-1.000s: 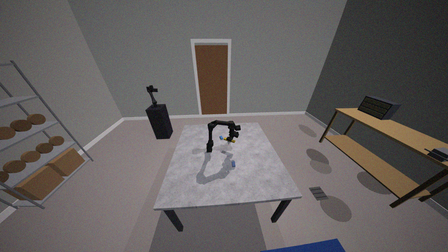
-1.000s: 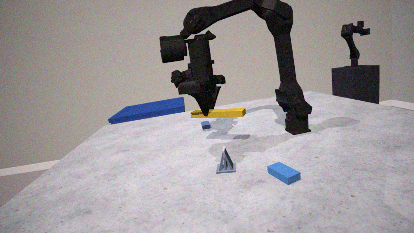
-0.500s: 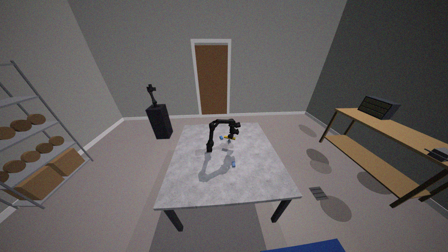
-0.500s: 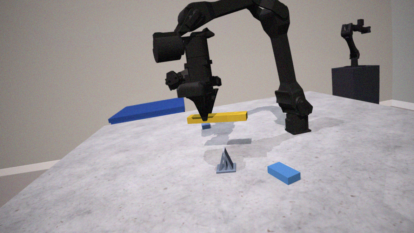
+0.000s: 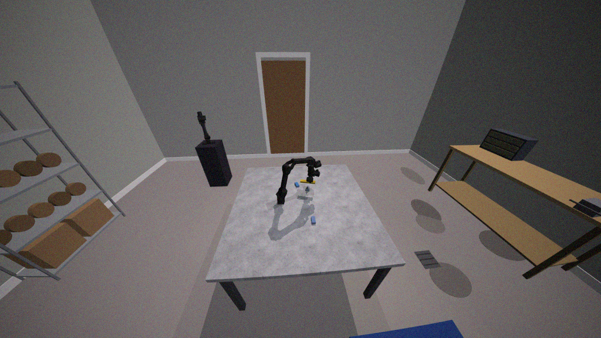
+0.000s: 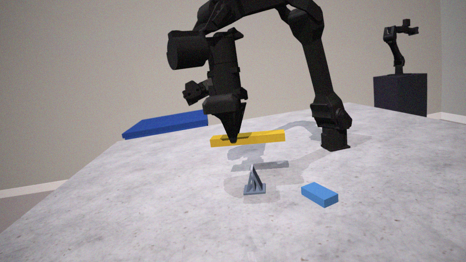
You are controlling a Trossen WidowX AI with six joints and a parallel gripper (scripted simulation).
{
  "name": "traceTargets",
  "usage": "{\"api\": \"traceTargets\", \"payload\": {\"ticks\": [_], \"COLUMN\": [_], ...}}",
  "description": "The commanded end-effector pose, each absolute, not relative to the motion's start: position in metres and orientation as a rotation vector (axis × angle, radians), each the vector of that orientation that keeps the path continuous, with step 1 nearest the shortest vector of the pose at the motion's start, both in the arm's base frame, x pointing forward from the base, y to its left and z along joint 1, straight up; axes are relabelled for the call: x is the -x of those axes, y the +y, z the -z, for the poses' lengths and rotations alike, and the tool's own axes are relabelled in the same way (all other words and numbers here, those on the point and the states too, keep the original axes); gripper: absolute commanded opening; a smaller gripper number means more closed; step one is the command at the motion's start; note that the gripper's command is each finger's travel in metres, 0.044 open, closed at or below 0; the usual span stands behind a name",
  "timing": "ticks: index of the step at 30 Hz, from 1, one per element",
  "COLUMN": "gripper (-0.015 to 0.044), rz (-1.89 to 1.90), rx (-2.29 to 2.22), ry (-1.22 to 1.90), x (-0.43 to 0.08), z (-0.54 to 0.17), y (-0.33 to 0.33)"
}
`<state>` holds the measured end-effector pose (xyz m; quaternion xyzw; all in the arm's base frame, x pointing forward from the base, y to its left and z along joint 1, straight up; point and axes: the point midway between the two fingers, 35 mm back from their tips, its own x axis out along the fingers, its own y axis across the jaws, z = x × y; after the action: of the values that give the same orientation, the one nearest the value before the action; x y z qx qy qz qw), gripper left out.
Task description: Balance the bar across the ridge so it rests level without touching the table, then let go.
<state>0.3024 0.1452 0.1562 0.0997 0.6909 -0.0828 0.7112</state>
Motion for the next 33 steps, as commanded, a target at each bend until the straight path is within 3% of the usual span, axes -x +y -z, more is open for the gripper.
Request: {"api": "traceTargets", "payload": {"ticks": [1, 33], "gripper": [0.0000, 0.0000], "rz": [0.182, 0.179], "rx": [-0.207, -0.205], "ry": [1.537, 1.538], "x": [-0.303, -0.305], "z": [-0.154, -0.110], "y": [0.152, 0.156]}}
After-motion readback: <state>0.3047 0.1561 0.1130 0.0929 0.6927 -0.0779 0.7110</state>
